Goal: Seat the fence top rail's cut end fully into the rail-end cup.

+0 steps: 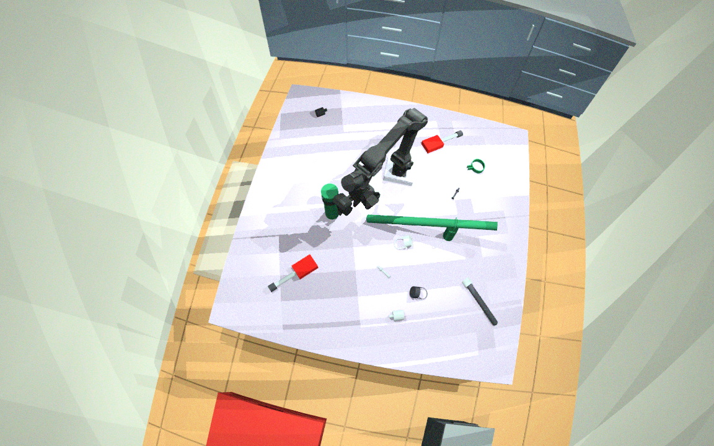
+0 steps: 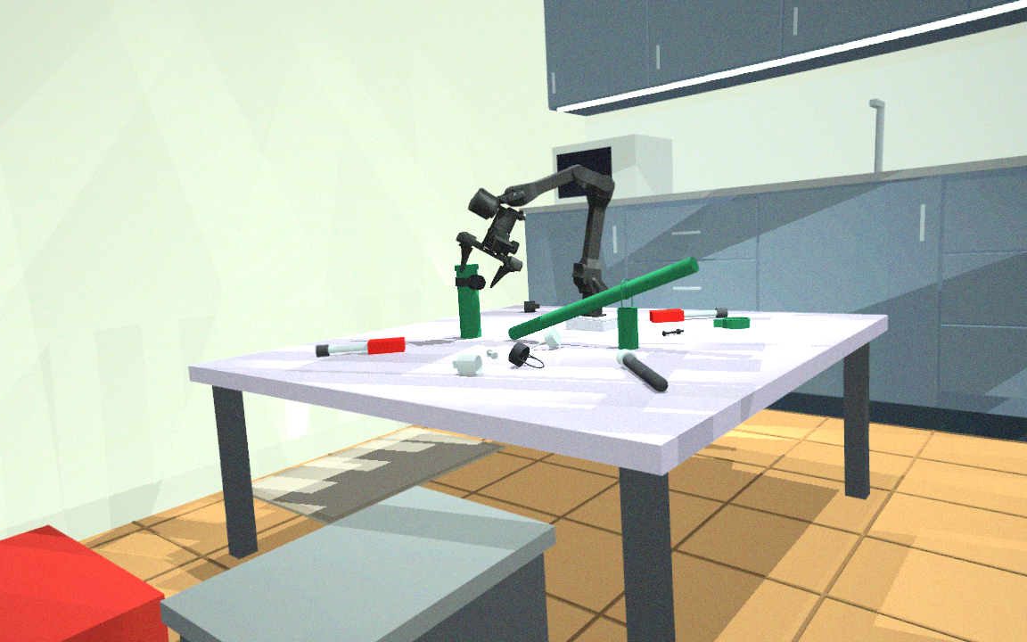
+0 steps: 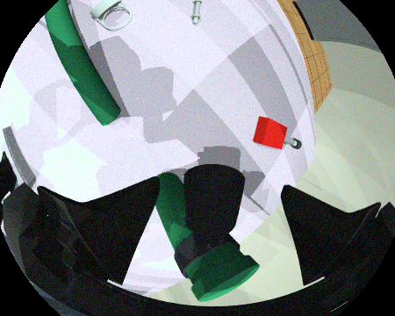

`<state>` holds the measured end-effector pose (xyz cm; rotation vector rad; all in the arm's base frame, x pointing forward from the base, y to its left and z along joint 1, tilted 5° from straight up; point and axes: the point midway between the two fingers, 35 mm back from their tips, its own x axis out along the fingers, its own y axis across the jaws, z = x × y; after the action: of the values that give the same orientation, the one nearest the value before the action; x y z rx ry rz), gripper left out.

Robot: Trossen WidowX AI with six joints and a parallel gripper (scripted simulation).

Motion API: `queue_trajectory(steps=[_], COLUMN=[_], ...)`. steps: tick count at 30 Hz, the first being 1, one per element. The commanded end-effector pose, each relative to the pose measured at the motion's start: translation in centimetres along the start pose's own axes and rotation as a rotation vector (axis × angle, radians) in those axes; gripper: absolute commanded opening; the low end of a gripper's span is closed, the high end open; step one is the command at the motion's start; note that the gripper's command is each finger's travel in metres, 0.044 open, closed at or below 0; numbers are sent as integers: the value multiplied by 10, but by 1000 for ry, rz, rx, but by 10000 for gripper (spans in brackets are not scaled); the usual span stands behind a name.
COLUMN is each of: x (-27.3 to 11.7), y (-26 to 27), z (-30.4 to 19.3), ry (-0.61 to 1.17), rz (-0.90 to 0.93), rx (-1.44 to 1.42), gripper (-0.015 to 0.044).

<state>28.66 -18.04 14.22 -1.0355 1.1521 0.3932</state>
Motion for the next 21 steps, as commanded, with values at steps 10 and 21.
queue_trajectory(steps=[10,21], x=[24,41], y=[3,4], z=[-1,-1], ry=[3,3], rz=[7,7], rx=[-2,-2], gripper=[440,440])
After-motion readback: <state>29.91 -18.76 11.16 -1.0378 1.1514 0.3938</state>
